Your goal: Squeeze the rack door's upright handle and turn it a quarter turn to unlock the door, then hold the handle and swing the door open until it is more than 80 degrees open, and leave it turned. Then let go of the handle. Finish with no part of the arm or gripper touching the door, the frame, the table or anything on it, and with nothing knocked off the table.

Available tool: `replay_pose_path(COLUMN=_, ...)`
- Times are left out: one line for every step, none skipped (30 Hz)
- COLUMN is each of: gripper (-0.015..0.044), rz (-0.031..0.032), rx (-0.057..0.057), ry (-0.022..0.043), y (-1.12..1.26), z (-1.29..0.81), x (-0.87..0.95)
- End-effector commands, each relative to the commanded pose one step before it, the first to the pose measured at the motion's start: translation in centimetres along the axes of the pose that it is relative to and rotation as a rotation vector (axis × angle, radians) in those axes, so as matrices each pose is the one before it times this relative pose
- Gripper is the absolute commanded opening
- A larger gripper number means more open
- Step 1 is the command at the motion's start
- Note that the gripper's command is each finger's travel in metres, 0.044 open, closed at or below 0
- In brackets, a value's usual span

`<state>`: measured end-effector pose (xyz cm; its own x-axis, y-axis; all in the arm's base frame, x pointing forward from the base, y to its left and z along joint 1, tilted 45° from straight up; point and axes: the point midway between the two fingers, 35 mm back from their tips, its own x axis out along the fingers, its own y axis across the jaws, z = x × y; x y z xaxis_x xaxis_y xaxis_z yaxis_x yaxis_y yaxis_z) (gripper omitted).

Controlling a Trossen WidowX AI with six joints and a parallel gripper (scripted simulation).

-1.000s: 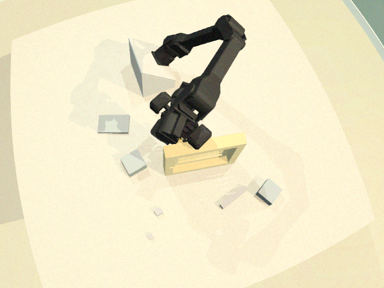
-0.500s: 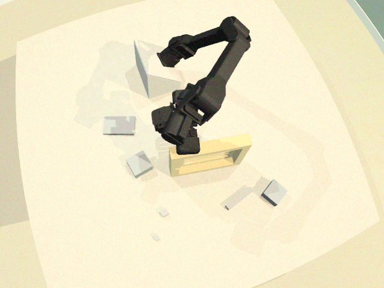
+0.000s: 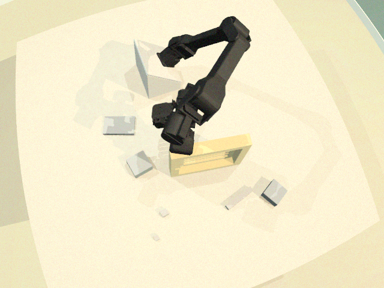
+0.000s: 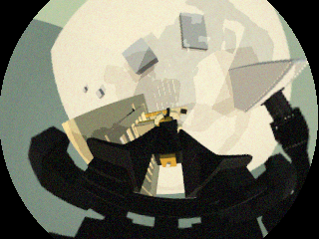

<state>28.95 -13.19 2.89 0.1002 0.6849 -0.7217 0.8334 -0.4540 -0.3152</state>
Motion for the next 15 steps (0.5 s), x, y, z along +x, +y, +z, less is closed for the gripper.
replay_pose_path(gripper=0.0046, rz=0.00006, rx=0.0248, ry=0.00849, y=-0.012, z=-0.158, x=0.007)
replay_pose_path(gripper=0.0072, rz=0.00000, rx=0.0000, ry=0.00000, y=0.000, z=0.000, x=0.000)
replay_pose_path(gripper=0.0098, rz=0.00000, rx=0.0000, ry=0.00000, y=0.000, z=0.000, x=0.000)
replay_pose_path(gripper=0.0125, rz=0.00000, rx=0.0000, ry=0.00000, y=0.000, z=0.000, x=0.000)
replay_pose_path(gripper=0.0151, rz=0.00000, rx=0.0000, ry=0.00000, y=0.000, z=0.000, x=0.000)
replay_pose_path(gripper=0.0177, rz=0.00000, rx=0.0000, ry=0.00000, y=0.000, z=0.000, x=0.000)
replay_pose_path(gripper=0.0203, rz=0.00000, rx=0.0000, ry=0.00000, y=0.000, z=0.000, x=0.000)
replay_pose_path(gripper=0.0230, rz=0.00000, rx=0.0000, ry=0.00000, y=0.000, z=0.000, x=0.000)
replay_pose_path(gripper=0.0256, rz=0.00000, rx=0.0000, ry=0.00000, y=0.000, z=0.000, x=0.000)
replay_pose_path(gripper=0.0282, rz=0.00000, rx=0.0000, ry=0.00000, y=0.000, z=0.000, x=0.000)
replay_pose_path(gripper=0.0292, rz=0.00000, rx=0.0000, ry=0.00000, y=0.000, z=0.000, x=0.000)
replay_pose_path(gripper=0.0292, rz=0.00000, rx=-0.0082, ry=0.00000, y=0.000, z=0.000, x=0.000)
replay_pose_path(gripper=0.0292, rz=0.00000, rx=-0.0246, ry=0.00000, y=0.000, z=0.000, x=0.000)
replay_pose_path(gripper=0.0292, rz=0.00001, rx=-0.0409, ry=0.00000, y=0.000, z=0.000, x=0.000)
replay_pose_path(gripper=0.0292, rz=0.00001, rx=-0.0495, ry=0.00000, y=0.000, z=0.000, x=0.000)
